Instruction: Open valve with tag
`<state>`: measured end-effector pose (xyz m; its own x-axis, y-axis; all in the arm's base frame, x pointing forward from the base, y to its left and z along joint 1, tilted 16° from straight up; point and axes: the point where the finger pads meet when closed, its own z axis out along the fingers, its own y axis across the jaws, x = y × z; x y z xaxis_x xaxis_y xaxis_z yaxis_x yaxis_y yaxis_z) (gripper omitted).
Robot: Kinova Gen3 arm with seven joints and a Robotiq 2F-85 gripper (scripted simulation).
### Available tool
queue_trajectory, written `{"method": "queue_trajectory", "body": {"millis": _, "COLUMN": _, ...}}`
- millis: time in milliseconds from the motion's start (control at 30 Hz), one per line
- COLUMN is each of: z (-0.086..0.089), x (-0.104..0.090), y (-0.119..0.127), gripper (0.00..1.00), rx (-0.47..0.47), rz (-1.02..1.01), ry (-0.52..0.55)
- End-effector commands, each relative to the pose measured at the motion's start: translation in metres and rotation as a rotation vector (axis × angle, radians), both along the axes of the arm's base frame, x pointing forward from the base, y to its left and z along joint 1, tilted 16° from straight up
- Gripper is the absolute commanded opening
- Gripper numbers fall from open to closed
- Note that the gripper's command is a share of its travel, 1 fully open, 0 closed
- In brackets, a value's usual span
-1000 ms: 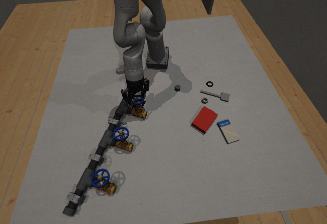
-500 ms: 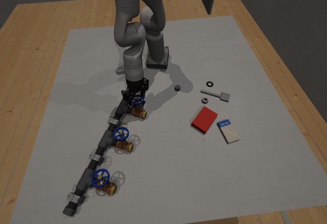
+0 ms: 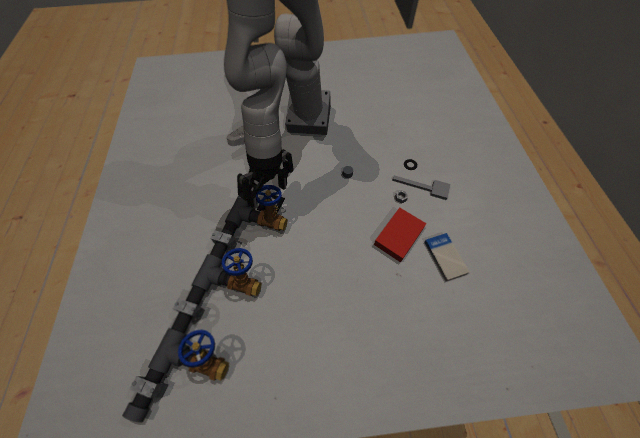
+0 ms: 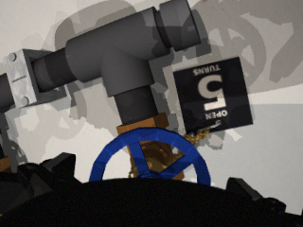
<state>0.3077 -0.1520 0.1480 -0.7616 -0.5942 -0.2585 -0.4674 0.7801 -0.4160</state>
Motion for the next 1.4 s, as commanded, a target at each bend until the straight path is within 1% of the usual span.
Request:
{"method": "queue_trajectory", "body": {"millis": 0, "z": 0.0002, "x": 0.0002, "y": 0.0000, "gripper": 1.00, "rx": -0.002, "rz": -0.001, "ry": -0.002}}
{"method": "queue_trajectory", "body": {"millis": 900, "z": 0.0002, "x": 0.0002, "y": 0.0000, "gripper": 1.00, "rx": 0.002, "rz": -0.009, "ry": -0.004}}
{"method": "queue_trajectory", "body": {"millis": 1367, "z": 0.0002, "x": 0.0002, "y": 0.0000, "gripper": 1.00, "rx": 0.045, "rz": -0.093, "ry": -0.023}}
